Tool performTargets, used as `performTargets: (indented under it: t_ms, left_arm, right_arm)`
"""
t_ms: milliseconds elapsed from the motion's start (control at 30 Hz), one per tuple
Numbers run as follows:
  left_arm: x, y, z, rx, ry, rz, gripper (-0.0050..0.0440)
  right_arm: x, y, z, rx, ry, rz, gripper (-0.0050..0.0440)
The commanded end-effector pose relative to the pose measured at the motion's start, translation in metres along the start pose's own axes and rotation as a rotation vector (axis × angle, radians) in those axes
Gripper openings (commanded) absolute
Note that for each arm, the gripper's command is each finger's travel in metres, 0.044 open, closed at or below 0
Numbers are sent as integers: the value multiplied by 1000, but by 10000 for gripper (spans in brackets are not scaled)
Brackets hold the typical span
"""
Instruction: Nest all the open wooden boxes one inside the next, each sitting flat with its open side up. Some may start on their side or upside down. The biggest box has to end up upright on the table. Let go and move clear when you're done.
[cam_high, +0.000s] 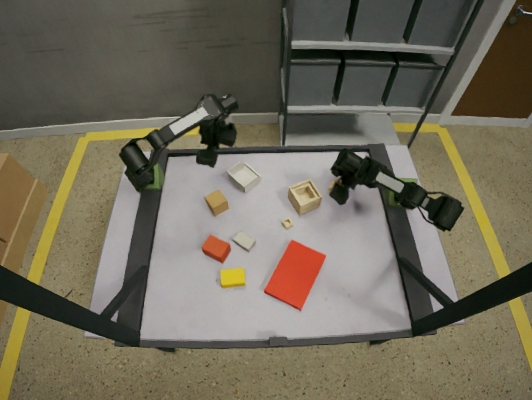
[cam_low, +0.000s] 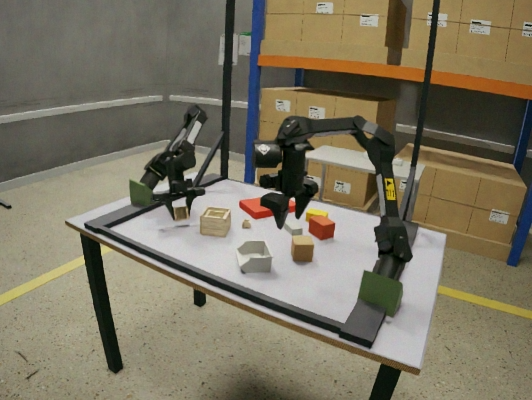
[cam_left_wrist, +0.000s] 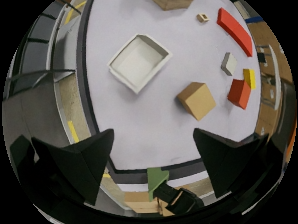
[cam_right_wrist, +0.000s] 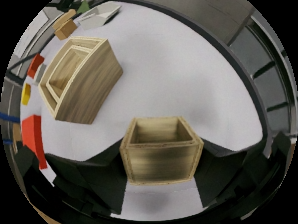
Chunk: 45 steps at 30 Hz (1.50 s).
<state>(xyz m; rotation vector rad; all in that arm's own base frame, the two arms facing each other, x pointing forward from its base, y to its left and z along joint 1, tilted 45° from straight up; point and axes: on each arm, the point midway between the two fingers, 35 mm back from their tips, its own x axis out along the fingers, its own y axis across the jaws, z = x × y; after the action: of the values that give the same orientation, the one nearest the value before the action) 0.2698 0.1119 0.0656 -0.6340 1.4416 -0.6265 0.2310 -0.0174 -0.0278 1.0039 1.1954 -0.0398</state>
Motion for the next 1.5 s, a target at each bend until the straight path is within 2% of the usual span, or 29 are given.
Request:
performTargets:
  t_ms: [0, 167, 400, 633, 833, 1067, 1100, 1167, 1467]
  left_arm:
    - [-5, 0, 3, 12, -13, 10, 400]
    - [-5, 0, 3, 12, -13, 10, 400]
    - [-5, 0, 3, 12, -13, 10, 400]
    - [-5, 0, 3, 12, -13, 10, 400]
    - [-5, 0, 3, 12, -13, 10, 400]
    - [-5, 0, 3, 12, -13, 10, 400]
    - [-5, 0, 3, 12, -13, 10, 400]
    - [-5, 0, 3, 12, -13, 10, 400]
    - [-5, 0, 3, 12, -13, 10, 400]
  right_arm:
    - [-2, 1, -1, -3, -35, -1, -50]
    - [-6, 0, 0, -3, -39, -3, -50]
    - [-8, 1, -5, -1, -196, 1, -50]
    - [-13, 2, -2, -4, -207, 5, -50]
    - [6, -5, -20, 21, -230, -23, -50]
    - [9, -1, -19, 5, -274, -5, -50]
    - [7, 2, -15, -4, -283, 4, 24]
    - [7, 2, -15, -4, -283, 4, 24]
    - [7, 2, -15, -4, -283, 4, 240]
